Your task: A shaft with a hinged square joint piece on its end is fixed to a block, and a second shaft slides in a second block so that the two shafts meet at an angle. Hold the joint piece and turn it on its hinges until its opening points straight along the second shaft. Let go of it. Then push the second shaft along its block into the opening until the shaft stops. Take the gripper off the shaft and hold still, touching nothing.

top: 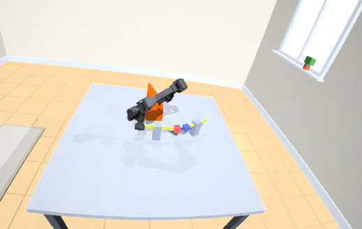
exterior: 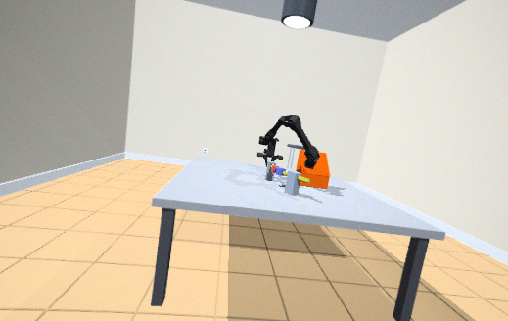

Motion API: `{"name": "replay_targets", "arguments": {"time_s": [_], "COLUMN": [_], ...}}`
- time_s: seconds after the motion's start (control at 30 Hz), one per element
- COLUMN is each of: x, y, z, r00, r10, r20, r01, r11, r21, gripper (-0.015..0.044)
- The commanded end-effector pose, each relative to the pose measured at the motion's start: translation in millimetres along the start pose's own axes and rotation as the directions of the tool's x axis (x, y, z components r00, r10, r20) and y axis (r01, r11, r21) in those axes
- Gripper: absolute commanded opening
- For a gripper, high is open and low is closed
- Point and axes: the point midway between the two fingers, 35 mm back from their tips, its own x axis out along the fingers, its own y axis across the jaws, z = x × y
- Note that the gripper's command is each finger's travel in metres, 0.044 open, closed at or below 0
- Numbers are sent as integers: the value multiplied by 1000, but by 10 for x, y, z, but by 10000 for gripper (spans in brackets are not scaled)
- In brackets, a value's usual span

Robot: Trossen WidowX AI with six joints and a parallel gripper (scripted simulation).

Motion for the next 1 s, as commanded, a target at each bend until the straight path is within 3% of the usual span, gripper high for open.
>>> {"name": "replay_targets", "arguments": {"time_s": [0.0,0.3,0.77,0.97], "x": [0,0,0,-295], "y": [-1,-1,-1,-3], "z": [-1,-1,-1,0], "r00": [1000,1000,1000,1000], "r10": [-1,-1,-1,0], "r20": [0,0,0,-4], "r01": [1,1,1,0], "r11": [1000,1000,1000,1000], "r21": [-1,-1,-1,1], "gripper": [198,434,440,440]}}
